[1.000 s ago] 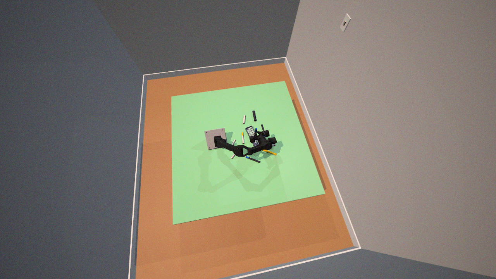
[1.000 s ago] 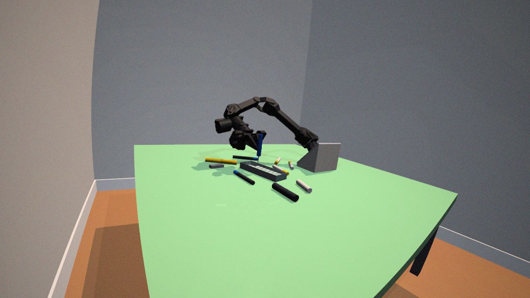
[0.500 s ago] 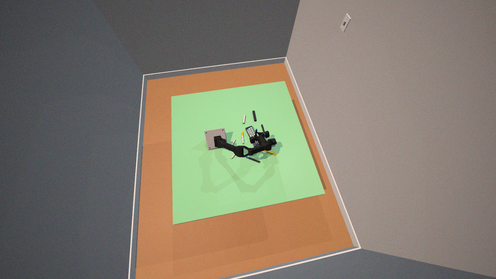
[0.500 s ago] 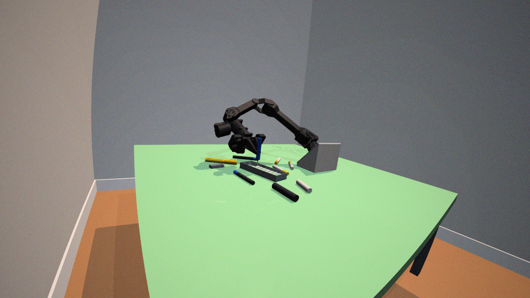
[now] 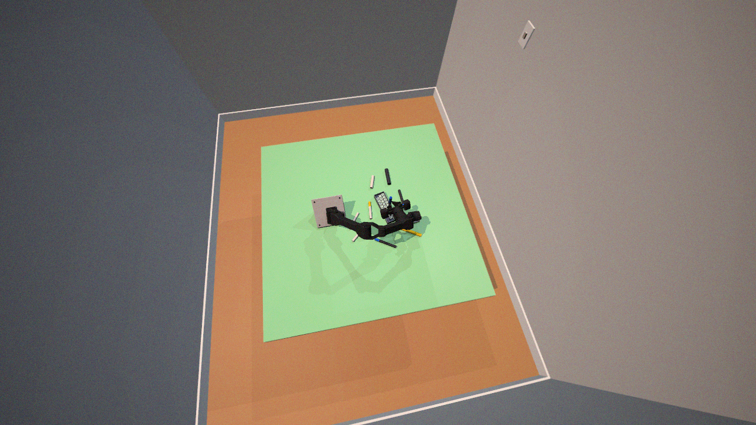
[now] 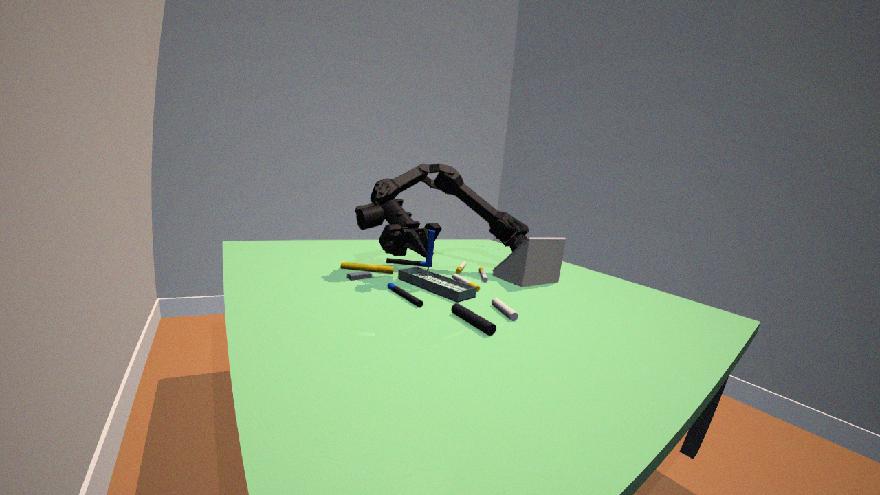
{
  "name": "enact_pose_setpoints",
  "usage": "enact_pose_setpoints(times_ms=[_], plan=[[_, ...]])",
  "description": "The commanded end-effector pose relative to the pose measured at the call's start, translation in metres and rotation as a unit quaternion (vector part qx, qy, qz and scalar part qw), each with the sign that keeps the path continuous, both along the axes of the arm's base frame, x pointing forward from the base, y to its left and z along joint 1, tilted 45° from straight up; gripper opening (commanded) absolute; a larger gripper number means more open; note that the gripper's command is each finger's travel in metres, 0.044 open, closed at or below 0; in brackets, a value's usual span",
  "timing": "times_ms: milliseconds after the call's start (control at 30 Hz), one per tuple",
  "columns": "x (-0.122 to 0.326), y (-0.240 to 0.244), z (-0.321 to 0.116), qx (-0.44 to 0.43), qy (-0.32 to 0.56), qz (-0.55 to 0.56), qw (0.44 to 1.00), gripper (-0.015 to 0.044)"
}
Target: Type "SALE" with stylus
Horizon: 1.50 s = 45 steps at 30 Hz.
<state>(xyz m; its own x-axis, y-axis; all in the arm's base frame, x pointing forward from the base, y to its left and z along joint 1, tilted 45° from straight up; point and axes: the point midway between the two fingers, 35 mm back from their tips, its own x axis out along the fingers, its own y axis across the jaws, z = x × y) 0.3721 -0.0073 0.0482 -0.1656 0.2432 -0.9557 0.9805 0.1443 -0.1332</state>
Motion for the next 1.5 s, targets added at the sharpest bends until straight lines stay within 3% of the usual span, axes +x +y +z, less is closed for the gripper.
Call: enact_pose_setpoints(times_ms=[0, 1467], plan=[[0.0, -0.002, -0.002, -0.001, -0.001, 0.003, 1.0, 0.0081], [0.0, -0.013, -0.013, -0.001, 0.0, 0.003, 1.0, 0.0081]])
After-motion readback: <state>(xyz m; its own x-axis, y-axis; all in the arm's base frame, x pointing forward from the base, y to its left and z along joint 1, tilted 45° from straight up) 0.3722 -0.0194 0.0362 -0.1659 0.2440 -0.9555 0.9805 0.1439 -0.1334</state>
